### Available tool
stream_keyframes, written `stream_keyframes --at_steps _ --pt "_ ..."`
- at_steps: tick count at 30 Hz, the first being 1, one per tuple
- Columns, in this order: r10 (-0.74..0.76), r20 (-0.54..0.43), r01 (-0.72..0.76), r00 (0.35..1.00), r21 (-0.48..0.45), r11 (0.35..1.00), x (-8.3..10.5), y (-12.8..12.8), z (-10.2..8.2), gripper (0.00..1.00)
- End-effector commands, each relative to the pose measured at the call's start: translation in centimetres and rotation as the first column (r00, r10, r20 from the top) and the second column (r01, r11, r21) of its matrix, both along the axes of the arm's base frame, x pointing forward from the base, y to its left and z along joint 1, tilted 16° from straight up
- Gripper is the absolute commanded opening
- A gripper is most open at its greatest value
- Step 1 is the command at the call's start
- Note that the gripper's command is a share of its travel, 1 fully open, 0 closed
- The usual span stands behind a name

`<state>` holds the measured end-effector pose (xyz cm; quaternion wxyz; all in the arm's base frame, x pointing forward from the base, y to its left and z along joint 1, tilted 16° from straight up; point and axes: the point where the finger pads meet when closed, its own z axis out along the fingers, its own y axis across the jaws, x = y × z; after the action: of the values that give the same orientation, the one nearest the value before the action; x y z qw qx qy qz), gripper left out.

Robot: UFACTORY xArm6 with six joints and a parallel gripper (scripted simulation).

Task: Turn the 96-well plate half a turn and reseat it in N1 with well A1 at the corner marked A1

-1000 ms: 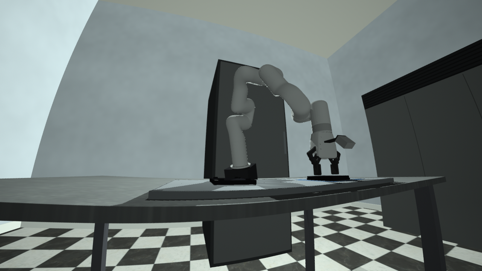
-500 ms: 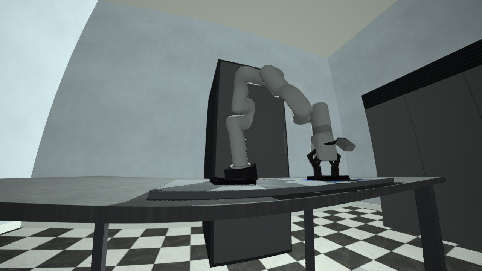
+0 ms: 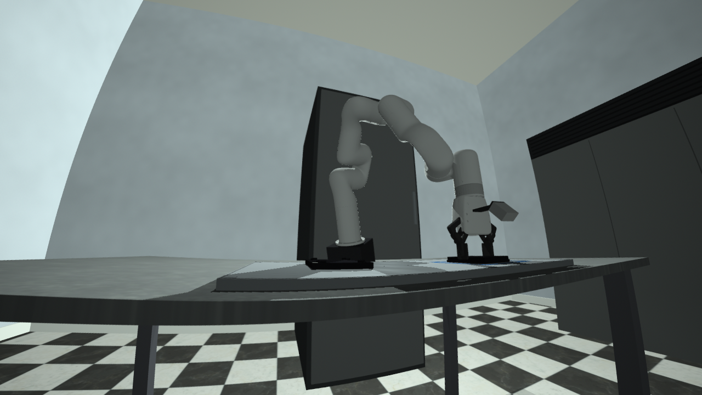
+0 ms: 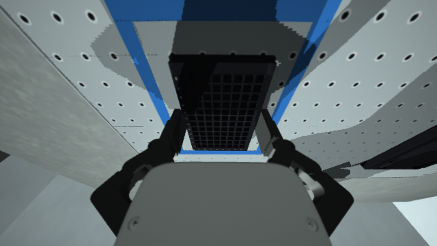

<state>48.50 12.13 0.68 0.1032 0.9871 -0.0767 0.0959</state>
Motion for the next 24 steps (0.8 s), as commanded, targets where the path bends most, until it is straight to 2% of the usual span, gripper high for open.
stream_keyframes --at_steps 1,2,3,24 --pt "0.001 0.004 -0.001 1.000 0.001 1.000 0.13 0.08 0.16 1.00" --pt "0.001 0.004 -0.001 1.000 0.001 1.000 0.13 0.08 0.16 1.00" --pt "0.001 0.004 -0.001 1.000 0.001 1.000 0.12 0.09 0.21 0.00" --pt "0.001 0.004 -0.001 1.000 0.001 1.000 0.11 0.09 0.20 0.00"
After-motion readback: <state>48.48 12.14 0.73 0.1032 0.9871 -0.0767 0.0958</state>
